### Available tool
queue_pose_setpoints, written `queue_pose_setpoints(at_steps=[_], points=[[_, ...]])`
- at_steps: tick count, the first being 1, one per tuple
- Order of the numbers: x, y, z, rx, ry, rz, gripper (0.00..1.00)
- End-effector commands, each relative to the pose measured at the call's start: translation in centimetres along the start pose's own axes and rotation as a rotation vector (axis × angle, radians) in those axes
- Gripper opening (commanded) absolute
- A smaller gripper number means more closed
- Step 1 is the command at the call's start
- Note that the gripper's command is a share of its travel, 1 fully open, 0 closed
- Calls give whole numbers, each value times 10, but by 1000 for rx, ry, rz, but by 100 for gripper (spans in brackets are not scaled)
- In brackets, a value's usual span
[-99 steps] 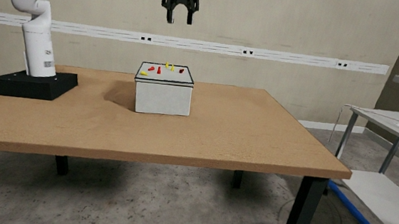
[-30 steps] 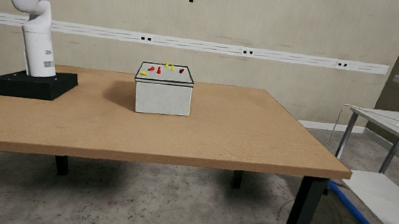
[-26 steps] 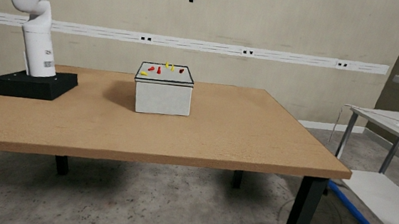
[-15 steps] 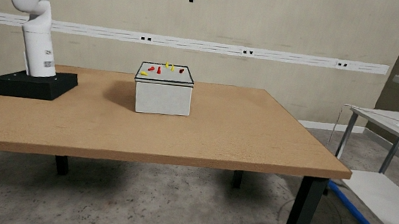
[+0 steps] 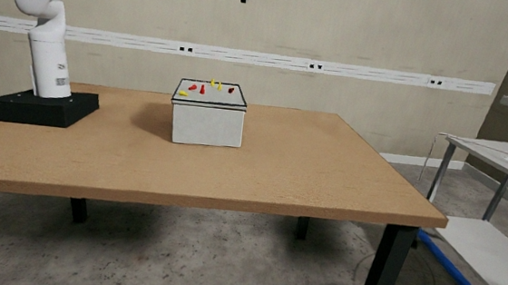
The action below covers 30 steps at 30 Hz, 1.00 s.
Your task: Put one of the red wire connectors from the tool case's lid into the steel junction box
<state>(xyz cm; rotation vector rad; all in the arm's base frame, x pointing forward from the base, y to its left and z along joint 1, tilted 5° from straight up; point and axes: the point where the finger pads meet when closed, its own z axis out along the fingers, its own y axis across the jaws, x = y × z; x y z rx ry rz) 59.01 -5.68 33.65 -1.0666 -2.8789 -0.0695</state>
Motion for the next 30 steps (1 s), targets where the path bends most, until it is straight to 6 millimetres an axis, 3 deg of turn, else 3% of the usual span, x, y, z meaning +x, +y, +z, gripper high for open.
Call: queue_pose_setpoints(at_steps=[1,12,20,30], points=[[0,0,-1,-1,-2,0,100],[6,4,6,0,-2,63,100],[22,12,26,1,-2,217,100],[60,15,68,0,-1,548,100]])
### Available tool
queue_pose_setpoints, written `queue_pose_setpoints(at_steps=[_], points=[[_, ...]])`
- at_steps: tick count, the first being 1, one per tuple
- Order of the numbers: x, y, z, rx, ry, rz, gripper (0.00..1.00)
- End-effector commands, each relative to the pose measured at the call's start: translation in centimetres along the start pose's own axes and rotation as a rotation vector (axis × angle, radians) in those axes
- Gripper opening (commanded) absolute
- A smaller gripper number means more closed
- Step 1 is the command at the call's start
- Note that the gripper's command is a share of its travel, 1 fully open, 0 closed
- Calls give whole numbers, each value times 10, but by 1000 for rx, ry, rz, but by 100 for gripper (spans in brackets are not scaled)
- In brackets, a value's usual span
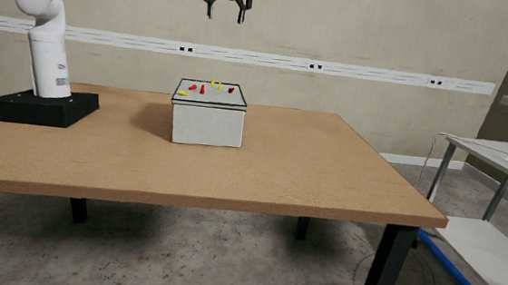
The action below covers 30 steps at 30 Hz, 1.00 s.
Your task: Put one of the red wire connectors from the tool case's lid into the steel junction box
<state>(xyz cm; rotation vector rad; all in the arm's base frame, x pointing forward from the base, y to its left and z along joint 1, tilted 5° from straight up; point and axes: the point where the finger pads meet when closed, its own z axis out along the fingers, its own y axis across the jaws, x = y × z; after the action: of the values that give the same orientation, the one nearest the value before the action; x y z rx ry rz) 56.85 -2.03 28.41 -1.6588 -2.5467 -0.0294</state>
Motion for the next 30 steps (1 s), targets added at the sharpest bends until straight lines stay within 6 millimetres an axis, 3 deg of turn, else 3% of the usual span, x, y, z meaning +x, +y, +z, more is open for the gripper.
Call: queue_pose_setpoints(at_steps=[1,5,21,22,30], points=[[25,-10,16,-22,-14,129,100],[33,-16,26,-23,-13,208,100],[36,-19,31,-24,-12,244,100],[36,-19,31,-24,-12,244,10],[36,-19,31,-24,-12,244,10]])
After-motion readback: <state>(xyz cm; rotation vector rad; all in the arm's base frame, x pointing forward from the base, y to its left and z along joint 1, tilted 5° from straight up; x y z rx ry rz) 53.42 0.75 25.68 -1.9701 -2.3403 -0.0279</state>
